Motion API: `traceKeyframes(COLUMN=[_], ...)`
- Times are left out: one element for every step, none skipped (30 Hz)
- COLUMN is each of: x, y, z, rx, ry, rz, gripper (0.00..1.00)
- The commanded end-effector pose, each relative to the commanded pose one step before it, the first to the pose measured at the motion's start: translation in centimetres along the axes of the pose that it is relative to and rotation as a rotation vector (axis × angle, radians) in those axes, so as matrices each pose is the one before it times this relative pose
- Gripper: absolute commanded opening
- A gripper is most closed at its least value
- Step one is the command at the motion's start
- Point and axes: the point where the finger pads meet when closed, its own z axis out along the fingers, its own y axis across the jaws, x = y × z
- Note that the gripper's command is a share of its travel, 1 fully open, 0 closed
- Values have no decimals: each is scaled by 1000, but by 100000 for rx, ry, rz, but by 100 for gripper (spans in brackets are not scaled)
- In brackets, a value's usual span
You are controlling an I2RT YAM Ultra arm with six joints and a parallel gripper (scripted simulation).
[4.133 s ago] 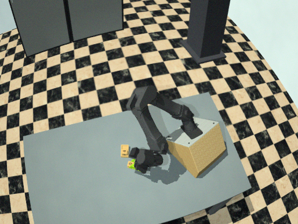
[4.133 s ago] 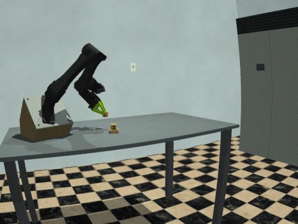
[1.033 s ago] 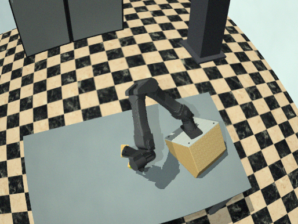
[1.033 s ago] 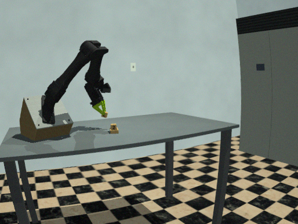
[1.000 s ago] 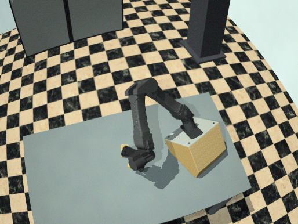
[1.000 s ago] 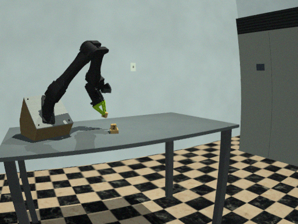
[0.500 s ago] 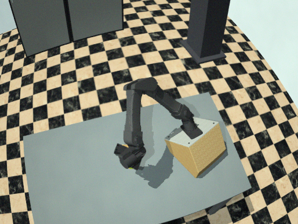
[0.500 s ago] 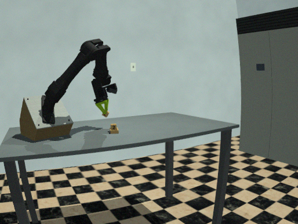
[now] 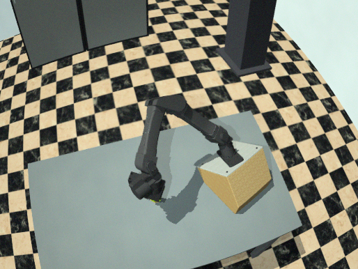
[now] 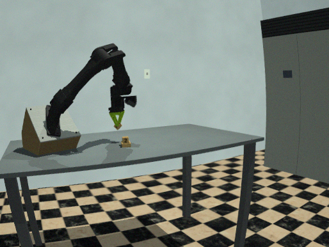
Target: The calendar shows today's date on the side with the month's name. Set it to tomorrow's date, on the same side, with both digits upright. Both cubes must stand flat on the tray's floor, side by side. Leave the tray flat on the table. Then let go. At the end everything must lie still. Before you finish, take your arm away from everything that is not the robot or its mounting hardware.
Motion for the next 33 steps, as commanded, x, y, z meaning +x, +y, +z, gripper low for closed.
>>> traceKeyframes(x=[594, 179, 258, -52, -341, -26, -28, -28, -24, -144, -271, -75, 0, 0, 548, 130, 20, 29, 129, -9, -15, -20, -488, -26, -25, -22, -18, -13, -9, 0, 0, 173, -4], y=[493, 28, 44, -32, -400, 11, 2, -9, -19, -52, -87, -32, 0, 0, 465, 25, 4, 8, 35, 6, 9, 10, -465, 2, -5, -12, -17, -19, -19, 0, 0, 249, -10], z=[-1365, 210, 314, 74, 445, 25, 14, -2, -17, -220, -454, -161, 0, 0, -202, 230, 37, 55, 250, 12, 18, 21, 369, 14, 4, -6, -15, -21, -22, 0, 0, -1550, -12], rx=[-1646, 529, 786, 142, 907, 21, -5, -29, -51, -531, -1081, -362, 0, 0, -219, 557, 88, 131, 598, 28, 42, 47, 535, 19, -11, -44, -72, -87, -87, 0, 0, -3156, -40], ry=[2537, 714, 1426, 1743, 3010, 2807, 3146, 3268, 3160, 2551, 1702, 1483, 0, 0, 528, 780, 125, 135, 712, 851, 1425, 1994, 3292, 2846, 3038, 3043, 2859, 2504, 2013, 0, 0, -1246, 853], rz=[-2508, -521, -774, -95, 922, -541, -186, 2, 41, 401, 771, 239, 0, 0, -1935, -337, -53, -83, -380, -40, -60, -71, 1696, -47, -17, 17, 47, 65, 68, 0, 0, -682, 41], gripper=[26, 26, 26, 26, 26, 26, 26, 26, 26, 26, 26, 26, 26, 26, 26, 26, 26, 26, 26, 26, 26, 26, 26, 26, 26, 26, 26, 26, 26, 26, 26, 26, 26])
